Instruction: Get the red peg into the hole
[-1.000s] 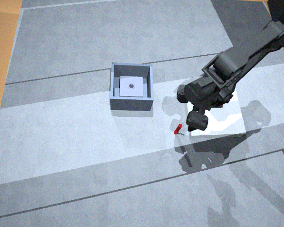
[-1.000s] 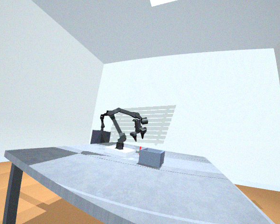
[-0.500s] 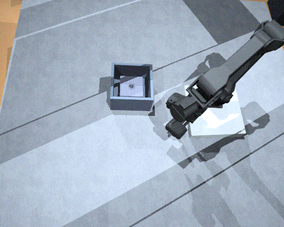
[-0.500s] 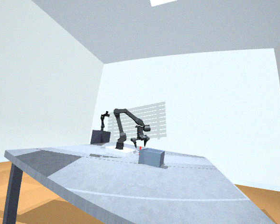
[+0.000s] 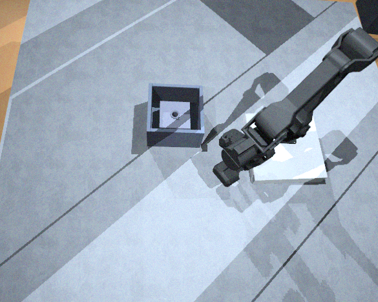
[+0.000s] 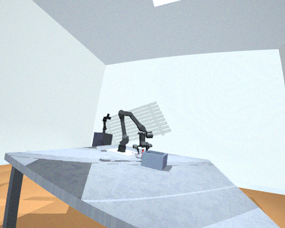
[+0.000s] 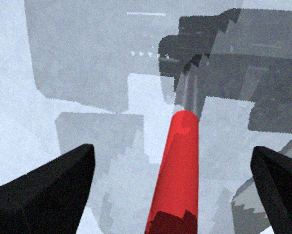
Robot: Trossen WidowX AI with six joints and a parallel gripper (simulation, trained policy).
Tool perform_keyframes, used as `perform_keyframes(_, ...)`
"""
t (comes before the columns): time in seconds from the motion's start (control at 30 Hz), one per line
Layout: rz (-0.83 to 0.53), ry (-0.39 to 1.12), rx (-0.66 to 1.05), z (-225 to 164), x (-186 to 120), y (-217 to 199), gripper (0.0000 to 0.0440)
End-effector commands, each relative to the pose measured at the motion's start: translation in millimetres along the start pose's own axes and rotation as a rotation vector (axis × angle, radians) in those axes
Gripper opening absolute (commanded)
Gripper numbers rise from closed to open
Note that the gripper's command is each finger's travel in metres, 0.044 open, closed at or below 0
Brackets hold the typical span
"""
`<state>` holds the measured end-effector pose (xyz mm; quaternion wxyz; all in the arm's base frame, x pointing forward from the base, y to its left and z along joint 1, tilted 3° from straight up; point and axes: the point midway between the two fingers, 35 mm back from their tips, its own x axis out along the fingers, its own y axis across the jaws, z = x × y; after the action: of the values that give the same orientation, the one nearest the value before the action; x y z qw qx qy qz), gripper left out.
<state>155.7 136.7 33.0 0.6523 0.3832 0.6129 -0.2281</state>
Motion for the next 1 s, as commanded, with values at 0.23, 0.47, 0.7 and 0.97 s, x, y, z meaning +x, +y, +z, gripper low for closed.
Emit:
perform_keyframes(0.23, -0.03, 0.051, 0.053, 1, 5, 0, 0.0042)
perform_keyframes(0.47, 0.011, -0.002, 0.004, 12, -12, 13, 0.0002)
perform_keyframes(0.7, 0.047, -0.074, -0.06, 26, -37, 27, 0.001)
perform_keyframes(0.97, 0.088, -0.158, -0.083, 50, -72, 46, 0.0)
